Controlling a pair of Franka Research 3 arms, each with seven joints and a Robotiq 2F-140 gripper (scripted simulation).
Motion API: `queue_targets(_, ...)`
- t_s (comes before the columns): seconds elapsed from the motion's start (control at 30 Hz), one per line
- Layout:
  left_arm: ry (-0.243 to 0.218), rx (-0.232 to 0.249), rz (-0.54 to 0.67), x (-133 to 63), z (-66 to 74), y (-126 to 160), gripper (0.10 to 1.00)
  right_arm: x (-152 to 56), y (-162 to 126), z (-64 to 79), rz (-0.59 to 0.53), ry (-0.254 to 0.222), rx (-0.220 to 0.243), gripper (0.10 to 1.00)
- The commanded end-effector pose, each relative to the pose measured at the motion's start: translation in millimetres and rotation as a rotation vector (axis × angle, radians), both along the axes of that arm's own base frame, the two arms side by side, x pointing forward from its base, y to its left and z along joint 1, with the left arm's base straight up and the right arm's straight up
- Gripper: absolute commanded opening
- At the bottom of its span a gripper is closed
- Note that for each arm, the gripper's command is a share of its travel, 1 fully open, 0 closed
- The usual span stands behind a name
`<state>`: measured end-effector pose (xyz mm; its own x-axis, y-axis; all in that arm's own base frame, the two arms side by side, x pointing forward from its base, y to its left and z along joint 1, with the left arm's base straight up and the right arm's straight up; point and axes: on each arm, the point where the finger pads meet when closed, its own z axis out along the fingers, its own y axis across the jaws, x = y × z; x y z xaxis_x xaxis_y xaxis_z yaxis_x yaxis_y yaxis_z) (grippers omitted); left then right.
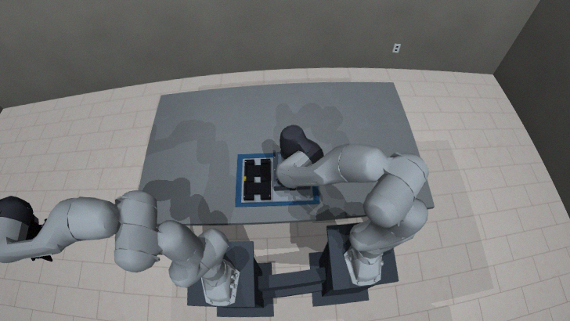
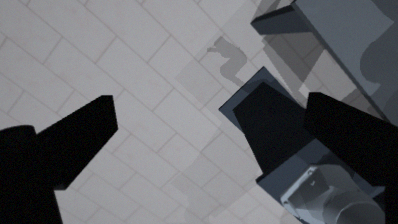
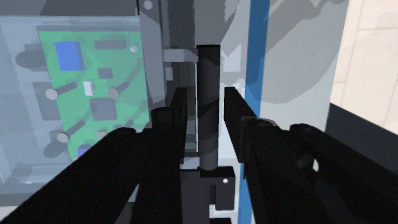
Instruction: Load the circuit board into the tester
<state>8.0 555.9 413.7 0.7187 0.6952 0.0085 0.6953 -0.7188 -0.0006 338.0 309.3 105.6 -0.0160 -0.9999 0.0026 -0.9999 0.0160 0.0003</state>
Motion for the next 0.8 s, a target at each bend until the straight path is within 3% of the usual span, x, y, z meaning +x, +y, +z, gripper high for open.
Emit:
queue_targets(0.0,0.0,0.001,0.0,0.0,0.2,0.1,1.0,0.9,-0.2,-0.4,0.003,0.0,0.003,0.279)
queue_targets(0.4,0.0,0.001,0.0,0.0,0.2,0.1,1.0,0.9,-0.2,5.5,0.003,0.0,0.003,0.279)
queue_targets(0.77,0.0,0.001,0.0,0.0,0.2,0.1,1.0,0.9,-0.2,27.5,0.003,0.0,0.003,0.279)
